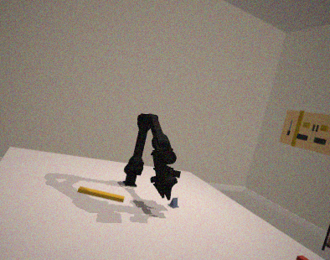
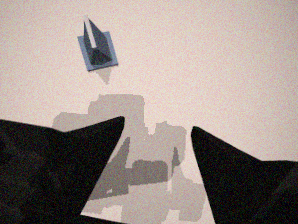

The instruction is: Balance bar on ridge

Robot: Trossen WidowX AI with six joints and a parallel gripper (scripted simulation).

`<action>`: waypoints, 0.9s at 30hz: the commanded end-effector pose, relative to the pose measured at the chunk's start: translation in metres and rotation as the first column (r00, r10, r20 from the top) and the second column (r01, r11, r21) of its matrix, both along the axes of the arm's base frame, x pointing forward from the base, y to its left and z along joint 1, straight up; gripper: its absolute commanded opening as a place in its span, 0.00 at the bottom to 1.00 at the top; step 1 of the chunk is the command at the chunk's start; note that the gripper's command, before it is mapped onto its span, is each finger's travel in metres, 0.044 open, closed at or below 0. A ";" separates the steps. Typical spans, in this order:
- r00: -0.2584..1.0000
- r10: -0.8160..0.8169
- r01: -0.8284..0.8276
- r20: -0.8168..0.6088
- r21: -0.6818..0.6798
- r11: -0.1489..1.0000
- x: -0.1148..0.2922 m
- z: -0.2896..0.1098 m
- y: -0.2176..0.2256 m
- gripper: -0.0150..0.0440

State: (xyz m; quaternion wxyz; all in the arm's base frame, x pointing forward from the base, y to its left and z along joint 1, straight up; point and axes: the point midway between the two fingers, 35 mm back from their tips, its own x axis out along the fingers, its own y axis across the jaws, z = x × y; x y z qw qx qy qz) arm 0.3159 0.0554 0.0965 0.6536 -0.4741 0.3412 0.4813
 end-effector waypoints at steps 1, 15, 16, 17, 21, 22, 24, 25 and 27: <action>0.999 -0.032 0.031 -0.012 -0.037 0.999 0.001 0.001 -0.022 0.79; 0.984 -0.161 0.149 -0.074 -0.147 0.978 -0.013 0.005 -0.097 0.79; 0.982 -0.169 0.155 -0.080 -0.155 0.976 -0.015 0.006 -0.103 0.79; 0.981 -0.177 0.161 -0.086 -0.162 0.973 -0.017 0.006 -0.108 0.79; 0.972 -0.207 0.183 -0.111 -0.191 0.964 -0.025 0.007 -0.128 0.79; 0.970 -0.214 0.189 -0.117 -0.198 0.962 -0.028 0.008 -0.133 0.79; 0.965 -0.229 0.199 -0.130 -0.211 0.957 -0.033 0.008 -0.142 0.79; 0.962 -0.236 0.203 -0.137 -0.218 0.955 -0.035 0.009 -0.147 0.79; 0.956 -0.250 0.212 -0.151 -0.230 0.950 -0.041 0.010 -0.156 0.79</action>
